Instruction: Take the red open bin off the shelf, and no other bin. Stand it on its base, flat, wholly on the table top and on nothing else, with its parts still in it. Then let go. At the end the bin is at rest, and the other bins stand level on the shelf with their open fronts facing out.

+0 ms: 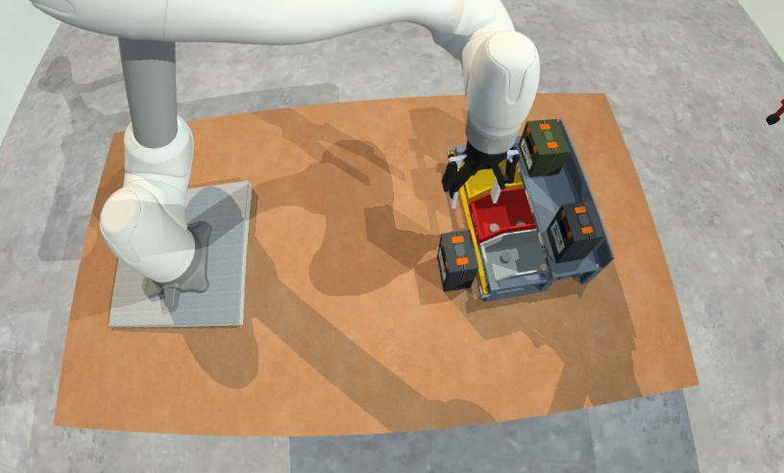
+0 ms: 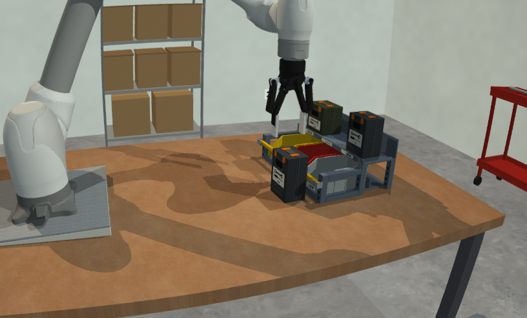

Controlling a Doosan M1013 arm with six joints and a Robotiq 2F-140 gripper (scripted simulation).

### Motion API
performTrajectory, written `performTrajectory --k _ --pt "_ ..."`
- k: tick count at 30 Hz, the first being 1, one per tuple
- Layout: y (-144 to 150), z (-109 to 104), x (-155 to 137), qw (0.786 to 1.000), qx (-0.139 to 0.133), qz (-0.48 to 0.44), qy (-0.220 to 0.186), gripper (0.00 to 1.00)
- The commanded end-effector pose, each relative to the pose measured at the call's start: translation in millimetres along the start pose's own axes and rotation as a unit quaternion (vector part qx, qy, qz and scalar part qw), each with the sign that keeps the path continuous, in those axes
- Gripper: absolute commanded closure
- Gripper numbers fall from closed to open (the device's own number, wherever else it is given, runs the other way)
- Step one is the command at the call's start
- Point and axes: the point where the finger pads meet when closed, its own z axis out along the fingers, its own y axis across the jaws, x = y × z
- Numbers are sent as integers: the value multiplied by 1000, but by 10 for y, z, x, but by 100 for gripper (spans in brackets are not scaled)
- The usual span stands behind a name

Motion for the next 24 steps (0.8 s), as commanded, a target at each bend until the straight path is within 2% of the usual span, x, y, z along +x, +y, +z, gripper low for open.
performTrajectory --k 1,24 --pt "0 -2 0 1000 0 0 0 43" --pt "0 -35 0 1000 0 0 0 43"
